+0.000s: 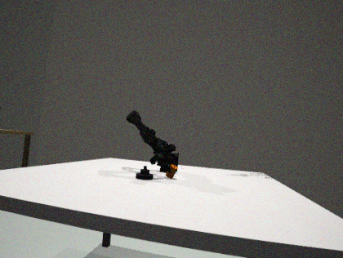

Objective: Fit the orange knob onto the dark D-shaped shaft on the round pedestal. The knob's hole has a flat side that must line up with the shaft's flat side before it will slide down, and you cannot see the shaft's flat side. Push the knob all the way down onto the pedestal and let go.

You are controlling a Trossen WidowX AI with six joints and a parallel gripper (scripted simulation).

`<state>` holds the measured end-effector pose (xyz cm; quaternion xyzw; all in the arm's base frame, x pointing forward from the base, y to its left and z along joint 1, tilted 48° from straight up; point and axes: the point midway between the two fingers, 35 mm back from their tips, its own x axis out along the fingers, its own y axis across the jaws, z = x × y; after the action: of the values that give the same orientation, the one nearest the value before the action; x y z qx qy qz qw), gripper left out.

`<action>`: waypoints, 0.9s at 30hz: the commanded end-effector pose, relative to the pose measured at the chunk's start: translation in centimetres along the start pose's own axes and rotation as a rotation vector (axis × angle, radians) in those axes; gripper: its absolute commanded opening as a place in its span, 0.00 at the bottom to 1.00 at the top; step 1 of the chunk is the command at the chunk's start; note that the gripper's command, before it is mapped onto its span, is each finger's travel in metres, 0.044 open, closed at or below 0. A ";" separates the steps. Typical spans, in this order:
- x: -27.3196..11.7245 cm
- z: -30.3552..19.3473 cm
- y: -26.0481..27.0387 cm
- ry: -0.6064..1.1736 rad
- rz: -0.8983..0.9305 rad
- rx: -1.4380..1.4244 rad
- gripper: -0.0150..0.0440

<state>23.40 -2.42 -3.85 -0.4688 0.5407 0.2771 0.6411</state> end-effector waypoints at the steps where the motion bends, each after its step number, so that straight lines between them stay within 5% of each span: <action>1: -0.2 -0.5 0.2 -0.078 -0.002 -0.007 0.56; 11: -0.4 -0.8 0.2 -0.099 -0.002 -0.008 0.56; 14: -0.4 -0.8 0.0 -0.120 -0.003 -0.008 0.69; 27: -0.4 -0.8 0.0 -0.120 -0.003 -0.008 0.69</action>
<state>22.93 -3.11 -3.50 -0.4544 0.5007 0.3049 0.6707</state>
